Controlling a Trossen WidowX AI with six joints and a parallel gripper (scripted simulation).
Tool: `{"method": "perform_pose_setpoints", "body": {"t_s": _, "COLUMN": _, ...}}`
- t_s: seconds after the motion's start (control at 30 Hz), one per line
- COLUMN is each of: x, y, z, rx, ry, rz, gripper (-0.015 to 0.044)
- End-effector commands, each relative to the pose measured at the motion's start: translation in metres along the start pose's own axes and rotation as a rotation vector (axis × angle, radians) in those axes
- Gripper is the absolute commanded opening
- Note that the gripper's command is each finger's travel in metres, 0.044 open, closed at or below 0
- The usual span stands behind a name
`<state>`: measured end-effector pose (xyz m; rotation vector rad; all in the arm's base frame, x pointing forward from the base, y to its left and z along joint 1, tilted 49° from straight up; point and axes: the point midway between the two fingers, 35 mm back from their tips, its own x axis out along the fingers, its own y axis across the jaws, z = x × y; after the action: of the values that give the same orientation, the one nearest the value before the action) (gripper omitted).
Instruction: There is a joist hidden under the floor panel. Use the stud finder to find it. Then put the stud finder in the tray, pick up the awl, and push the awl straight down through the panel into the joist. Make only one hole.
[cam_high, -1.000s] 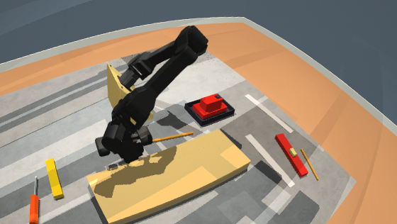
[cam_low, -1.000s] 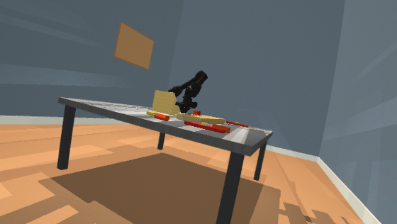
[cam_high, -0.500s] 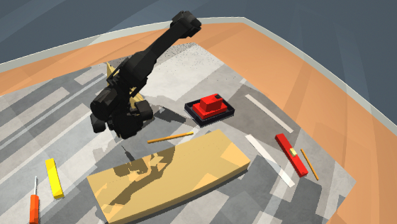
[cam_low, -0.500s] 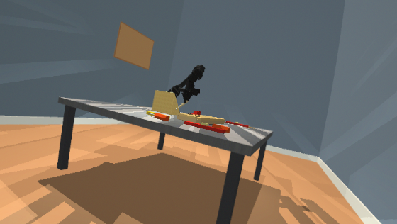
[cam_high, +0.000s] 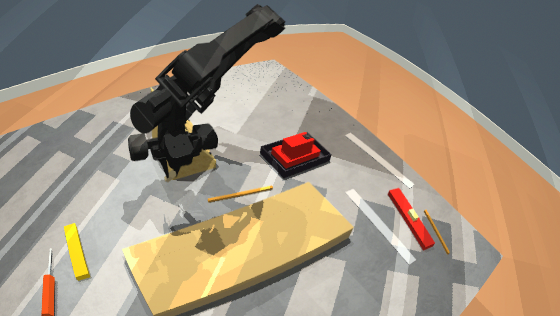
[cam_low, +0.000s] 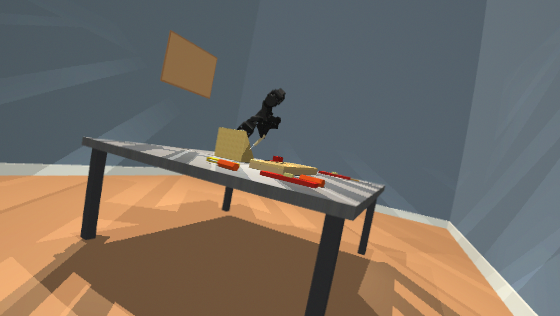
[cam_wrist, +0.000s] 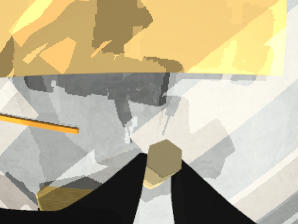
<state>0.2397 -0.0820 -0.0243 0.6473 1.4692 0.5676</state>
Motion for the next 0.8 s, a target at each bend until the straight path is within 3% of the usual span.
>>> {"method": "perform_pose_setpoints", "body": {"t_s": 0.0, "x": -0.011, "y": 0.002, "z": -0.003, "rx": 0.028, "ry": -0.068, "rz": -0.021, "gripper": 0.0000}}
{"method": "perform_pose_setpoints", "body": {"t_s": 0.77, "x": -0.062, "y": 0.011, "z": -0.034, "rx": 0.195, "ry": -0.438, "rz": -0.146, "gripper": 0.0000}}
